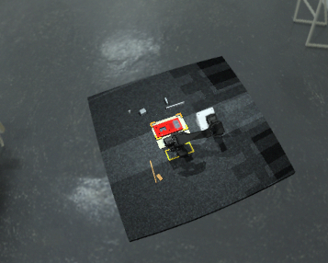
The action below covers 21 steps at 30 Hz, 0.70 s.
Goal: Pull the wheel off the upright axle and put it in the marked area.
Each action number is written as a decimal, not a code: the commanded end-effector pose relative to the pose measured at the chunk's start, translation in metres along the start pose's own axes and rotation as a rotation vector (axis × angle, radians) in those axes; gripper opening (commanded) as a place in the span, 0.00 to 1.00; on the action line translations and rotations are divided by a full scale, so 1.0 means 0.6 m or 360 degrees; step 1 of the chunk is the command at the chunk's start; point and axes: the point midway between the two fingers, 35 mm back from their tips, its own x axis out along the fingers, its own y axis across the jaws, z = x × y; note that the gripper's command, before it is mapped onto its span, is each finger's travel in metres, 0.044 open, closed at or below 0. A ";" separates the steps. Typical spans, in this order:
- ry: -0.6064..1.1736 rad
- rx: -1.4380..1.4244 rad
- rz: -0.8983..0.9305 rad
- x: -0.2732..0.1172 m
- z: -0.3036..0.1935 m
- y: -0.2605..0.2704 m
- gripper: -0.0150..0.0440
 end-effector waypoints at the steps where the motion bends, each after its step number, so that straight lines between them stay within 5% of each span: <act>1: 0.0002 -0.0002 0.0000 0.000 0.000 0.000 0.70; 3: 0.0002 -0.0002 -0.0001 -0.011 0.001 0.000 0.76; 12: -0.0001 0.0005 0.0002 -0.100 0.000 -0.001 0.76; 17: -0.0009 0.0015 -0.0017 -0.131 -0.052 -0.038 0.99; 21: 0.0005 0.0013 -0.0009 -0.170 -0.121 -0.061 1.00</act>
